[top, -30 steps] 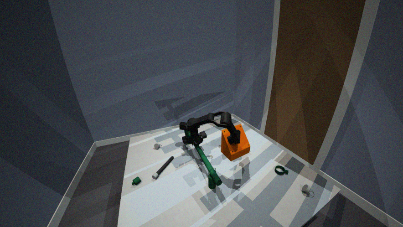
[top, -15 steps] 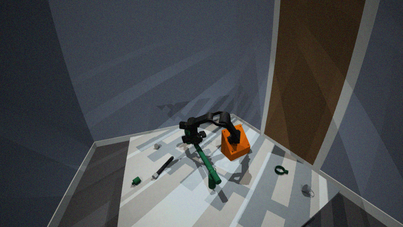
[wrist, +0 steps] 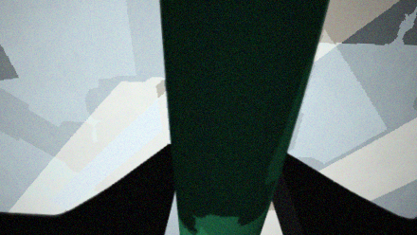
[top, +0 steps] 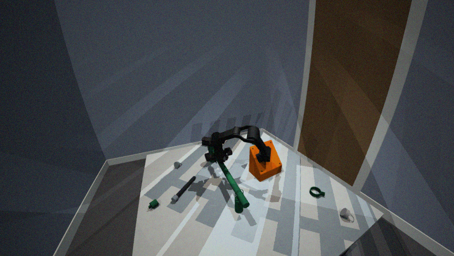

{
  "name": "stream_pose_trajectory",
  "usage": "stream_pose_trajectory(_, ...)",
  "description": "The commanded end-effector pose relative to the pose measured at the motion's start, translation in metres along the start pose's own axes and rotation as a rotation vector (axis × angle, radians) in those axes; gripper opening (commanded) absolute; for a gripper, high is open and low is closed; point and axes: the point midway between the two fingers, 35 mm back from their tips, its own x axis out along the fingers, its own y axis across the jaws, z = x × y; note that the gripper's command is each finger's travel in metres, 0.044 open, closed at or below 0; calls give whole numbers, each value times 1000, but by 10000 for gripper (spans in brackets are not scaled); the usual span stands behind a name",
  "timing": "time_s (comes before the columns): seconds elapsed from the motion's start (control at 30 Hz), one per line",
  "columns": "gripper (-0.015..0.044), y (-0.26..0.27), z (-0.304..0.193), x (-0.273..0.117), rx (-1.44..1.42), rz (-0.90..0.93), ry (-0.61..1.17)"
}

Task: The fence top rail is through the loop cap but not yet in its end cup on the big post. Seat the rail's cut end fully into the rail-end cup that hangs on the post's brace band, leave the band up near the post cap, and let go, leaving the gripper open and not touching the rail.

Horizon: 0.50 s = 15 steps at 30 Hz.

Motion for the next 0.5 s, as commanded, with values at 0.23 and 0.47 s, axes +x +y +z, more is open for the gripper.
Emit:
stream_pose_trajectory(0.23, 440, 0, 16, -28, 1, 1, -1)
stream_pose_trajectory(0.47, 440, 3, 29, -48, 1, 2, -1)
